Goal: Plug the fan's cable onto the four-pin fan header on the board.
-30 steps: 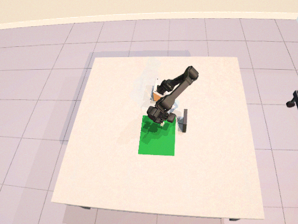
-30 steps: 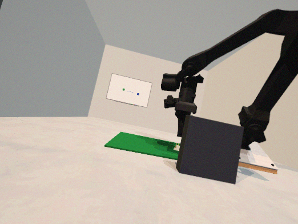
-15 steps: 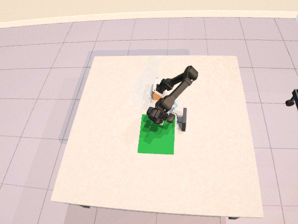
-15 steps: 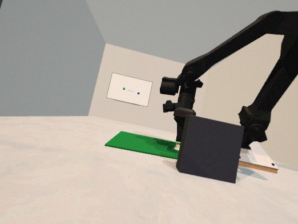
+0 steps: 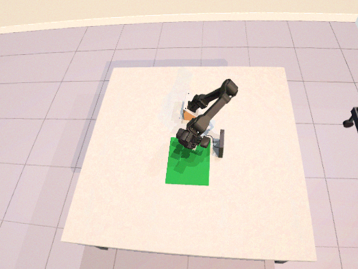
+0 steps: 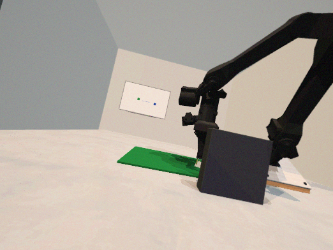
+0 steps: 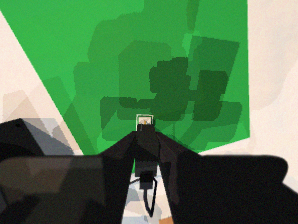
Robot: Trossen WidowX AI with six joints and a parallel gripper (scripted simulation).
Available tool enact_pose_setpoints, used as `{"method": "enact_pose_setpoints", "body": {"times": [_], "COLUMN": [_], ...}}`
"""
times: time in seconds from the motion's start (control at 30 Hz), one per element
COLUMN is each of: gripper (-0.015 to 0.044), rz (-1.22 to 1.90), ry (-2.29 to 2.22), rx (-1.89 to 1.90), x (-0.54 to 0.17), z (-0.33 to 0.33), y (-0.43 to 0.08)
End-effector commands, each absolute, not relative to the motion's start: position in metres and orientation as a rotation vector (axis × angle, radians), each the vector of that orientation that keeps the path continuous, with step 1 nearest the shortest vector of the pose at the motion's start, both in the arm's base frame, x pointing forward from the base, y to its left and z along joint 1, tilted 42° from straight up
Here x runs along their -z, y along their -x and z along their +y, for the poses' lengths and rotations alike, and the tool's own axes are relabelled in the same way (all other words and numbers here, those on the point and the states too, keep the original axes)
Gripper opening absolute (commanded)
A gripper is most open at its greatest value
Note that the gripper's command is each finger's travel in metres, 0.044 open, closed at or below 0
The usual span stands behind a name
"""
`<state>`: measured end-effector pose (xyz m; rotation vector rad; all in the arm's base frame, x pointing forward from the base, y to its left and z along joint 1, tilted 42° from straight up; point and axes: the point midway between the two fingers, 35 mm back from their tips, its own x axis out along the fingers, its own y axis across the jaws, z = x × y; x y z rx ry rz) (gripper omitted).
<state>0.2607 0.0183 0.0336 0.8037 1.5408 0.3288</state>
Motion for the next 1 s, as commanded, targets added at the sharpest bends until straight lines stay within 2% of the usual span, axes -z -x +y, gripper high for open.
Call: {"method": "enact_pose_setpoints", "body": {"times": [0.0, 0.97], "gripper": [0.0, 0.0], "rz": [1.542, 1.542], "ry": [-0.815, -0.818], "rx": [-0.324, -0.322], "x": [-0.0329, -0.0278], "z": [0.0192, 0.0236], "y": [-0.2608, -0.261]}}
